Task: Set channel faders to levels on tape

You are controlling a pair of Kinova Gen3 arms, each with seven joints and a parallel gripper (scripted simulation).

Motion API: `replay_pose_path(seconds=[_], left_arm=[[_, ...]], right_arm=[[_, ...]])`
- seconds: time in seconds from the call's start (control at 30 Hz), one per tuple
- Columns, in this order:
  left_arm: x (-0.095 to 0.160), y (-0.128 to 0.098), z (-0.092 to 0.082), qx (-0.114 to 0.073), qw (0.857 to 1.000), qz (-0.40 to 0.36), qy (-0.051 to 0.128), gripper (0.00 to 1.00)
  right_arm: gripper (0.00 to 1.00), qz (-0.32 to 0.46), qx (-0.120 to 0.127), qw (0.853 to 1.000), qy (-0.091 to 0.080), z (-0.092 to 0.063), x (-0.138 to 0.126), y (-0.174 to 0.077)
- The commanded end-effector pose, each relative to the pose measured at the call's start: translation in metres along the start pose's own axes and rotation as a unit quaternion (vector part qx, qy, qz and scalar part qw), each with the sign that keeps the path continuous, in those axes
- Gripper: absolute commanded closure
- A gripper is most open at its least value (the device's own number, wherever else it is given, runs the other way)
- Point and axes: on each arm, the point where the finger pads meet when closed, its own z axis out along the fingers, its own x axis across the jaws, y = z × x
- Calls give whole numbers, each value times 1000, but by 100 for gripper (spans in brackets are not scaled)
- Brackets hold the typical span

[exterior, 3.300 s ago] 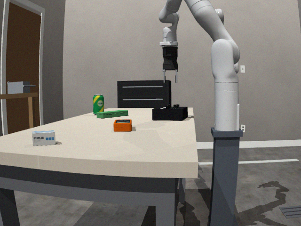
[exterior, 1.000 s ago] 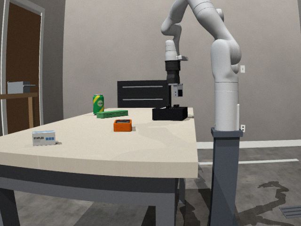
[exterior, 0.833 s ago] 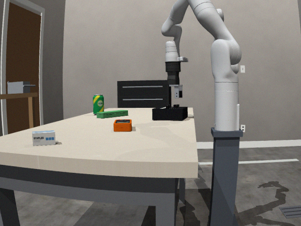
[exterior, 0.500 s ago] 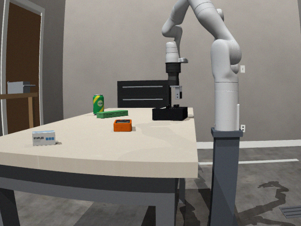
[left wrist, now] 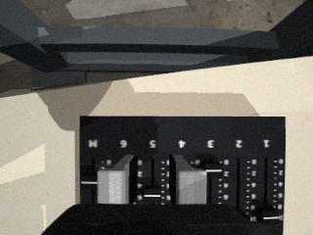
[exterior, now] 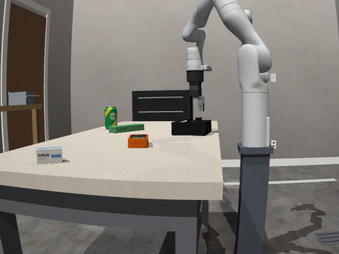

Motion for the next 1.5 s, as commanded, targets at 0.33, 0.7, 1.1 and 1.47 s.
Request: replay_pose_path(seconds=[0.33,0.7,1.1,1.47], left_arm=[[0,0,-1,-1,1000,0,-1,100],[0,0,-1,-1,1000,0,-1,100],[0,0,0,-1,1000,0,-1,100],[-1,0,4,-1,1000,0,-1,100]], right_arm=[[0,0,-1,1000,0,-1,0,0],[0,0,-1,1000,0,-1,0,0],[0,0,-1,1000,0,-1,0,0],[0,0,-1,1000,0,-1,0,0]])
